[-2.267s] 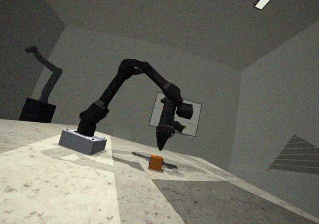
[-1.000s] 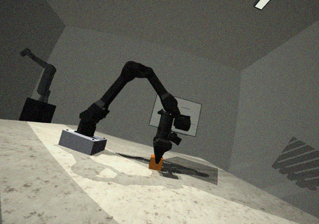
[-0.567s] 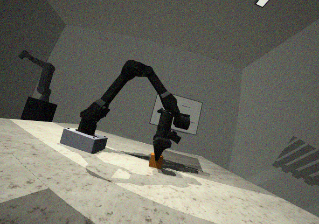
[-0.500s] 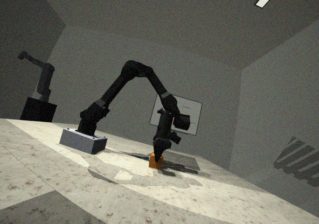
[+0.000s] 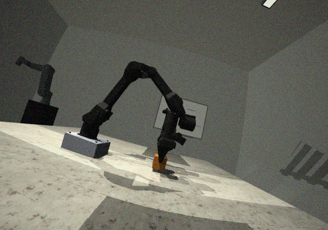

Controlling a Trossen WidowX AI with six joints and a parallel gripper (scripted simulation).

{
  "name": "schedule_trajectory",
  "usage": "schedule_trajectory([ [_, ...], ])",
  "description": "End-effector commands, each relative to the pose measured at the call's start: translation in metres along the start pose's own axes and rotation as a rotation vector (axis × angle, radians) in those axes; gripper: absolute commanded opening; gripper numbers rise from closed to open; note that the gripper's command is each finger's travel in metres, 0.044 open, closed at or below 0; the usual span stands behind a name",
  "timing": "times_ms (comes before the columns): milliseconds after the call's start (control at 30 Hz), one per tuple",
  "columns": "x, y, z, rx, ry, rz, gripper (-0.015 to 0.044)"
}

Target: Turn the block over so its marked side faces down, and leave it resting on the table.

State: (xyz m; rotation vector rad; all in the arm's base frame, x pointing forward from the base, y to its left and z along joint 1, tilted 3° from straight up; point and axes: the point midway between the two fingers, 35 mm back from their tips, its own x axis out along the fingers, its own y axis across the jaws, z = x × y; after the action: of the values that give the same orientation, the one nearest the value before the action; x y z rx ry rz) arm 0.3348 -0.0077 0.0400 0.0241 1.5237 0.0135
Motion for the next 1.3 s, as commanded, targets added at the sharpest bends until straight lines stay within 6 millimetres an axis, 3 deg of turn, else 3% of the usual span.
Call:
schedule_trajectory([
  [0,-0.0158,-0.0002,0.0044,0.001,-0.022,-0.001,0.0000],
  [200,-0.0147,-0.0002,0.0048,0.001,-0.046,-0.001,0.0000],
  [1267,-0.0088,-0.0002,-0.0004,0.001,-0.540,-0.001,0.0000],
])
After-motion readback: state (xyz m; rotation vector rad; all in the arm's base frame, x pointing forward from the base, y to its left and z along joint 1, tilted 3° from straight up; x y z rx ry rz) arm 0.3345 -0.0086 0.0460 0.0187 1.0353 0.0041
